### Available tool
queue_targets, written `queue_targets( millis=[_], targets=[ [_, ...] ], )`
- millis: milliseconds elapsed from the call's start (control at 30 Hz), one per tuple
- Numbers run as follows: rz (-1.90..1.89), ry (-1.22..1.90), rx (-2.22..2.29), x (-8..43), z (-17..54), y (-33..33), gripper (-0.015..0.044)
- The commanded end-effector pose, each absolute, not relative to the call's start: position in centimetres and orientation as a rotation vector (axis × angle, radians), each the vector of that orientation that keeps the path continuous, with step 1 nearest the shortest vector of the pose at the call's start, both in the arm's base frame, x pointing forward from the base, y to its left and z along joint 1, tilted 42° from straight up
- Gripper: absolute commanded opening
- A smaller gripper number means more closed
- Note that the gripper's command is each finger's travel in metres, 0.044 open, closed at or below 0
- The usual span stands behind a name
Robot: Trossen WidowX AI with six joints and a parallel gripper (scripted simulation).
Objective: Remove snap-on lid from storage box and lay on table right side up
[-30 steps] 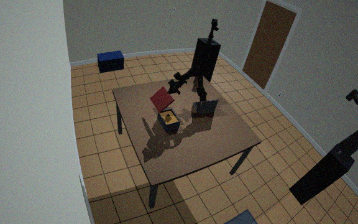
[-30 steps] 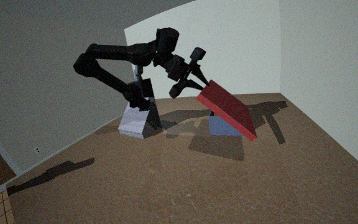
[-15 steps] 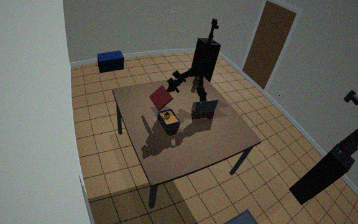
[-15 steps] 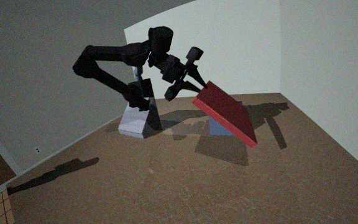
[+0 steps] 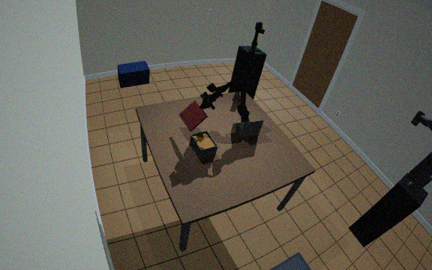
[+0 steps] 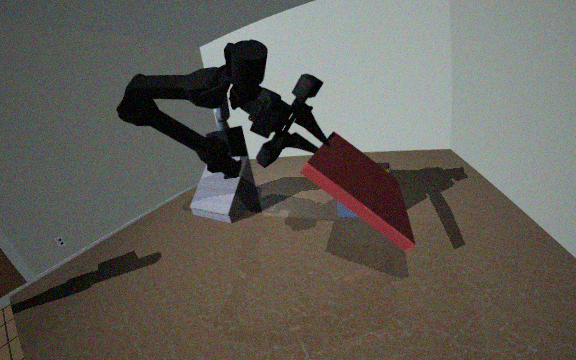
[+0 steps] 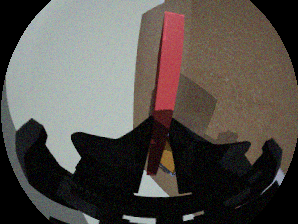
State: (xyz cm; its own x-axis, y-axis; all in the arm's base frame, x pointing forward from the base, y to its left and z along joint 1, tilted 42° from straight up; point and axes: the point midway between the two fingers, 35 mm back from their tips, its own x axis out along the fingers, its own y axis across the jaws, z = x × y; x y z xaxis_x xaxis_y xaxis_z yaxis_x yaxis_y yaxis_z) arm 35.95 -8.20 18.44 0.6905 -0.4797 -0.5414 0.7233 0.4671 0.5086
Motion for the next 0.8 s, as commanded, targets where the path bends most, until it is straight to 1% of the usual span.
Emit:
queue_targets(
  millis=[0,767],
  targets=[
    [-0.733,0.332,0.792,36.2,19.9,-8.6,0.0000],
    [-0.733,0.330,0.790,35.7,23.1,-12.0,0.0000]
  ],
)
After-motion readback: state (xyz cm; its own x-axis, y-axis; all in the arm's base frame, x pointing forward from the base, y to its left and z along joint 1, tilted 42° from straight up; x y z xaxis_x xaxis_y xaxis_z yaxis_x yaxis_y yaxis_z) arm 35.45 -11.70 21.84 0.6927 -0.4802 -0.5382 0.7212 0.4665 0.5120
